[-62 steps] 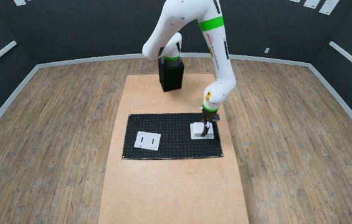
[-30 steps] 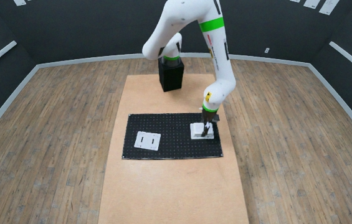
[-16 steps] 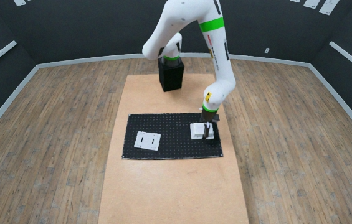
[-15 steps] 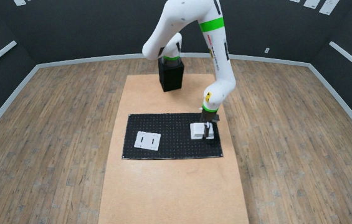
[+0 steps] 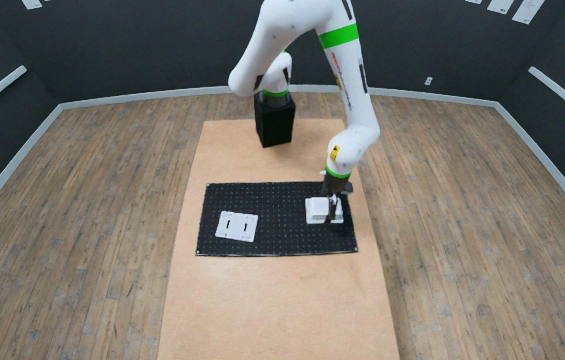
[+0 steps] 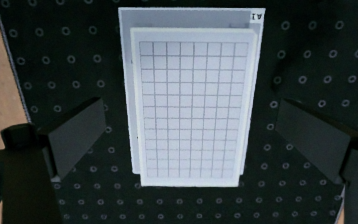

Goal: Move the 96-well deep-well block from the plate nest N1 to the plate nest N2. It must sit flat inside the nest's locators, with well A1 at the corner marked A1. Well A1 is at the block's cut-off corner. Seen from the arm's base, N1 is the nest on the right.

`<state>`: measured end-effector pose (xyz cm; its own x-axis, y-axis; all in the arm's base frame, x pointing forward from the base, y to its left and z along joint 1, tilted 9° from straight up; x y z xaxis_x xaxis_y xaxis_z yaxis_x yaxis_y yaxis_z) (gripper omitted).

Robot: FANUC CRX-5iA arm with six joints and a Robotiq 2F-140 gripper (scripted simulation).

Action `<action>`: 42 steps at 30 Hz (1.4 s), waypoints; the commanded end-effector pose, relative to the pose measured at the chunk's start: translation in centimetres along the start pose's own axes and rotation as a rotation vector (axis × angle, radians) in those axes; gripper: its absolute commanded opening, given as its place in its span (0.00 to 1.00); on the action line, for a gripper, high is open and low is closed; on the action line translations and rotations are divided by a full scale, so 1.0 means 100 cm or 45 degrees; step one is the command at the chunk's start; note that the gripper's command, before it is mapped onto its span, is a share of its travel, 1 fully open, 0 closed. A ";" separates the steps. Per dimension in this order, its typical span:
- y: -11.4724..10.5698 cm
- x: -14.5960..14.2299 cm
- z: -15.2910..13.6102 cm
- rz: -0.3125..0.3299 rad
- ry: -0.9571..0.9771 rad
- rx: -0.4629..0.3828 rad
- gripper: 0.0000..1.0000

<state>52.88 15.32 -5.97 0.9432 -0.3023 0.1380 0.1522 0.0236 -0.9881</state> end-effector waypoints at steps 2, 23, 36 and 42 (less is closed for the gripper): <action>-0.011 0.000 0.000 -0.001 0.000 0.001 1.00; -0.062 0.000 0.000 -0.001 0.000 0.001 1.00; -0.065 0.000 0.000 -0.001 0.000 0.001 1.00; -0.065 0.000 0.000 -0.001 0.000 0.001 1.00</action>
<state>51.88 15.17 0.42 0.9432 -0.3023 0.1378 0.1519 0.0235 -0.9881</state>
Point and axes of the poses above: the point where the finger pads meet when closed, its own y axis out along the fingers, its own x axis across the jaws, z = x × y, the point moved 8 cm from there along -y, back along the fingers, and after that the axes turned 8 degrees about y, right-handed, at the moved point
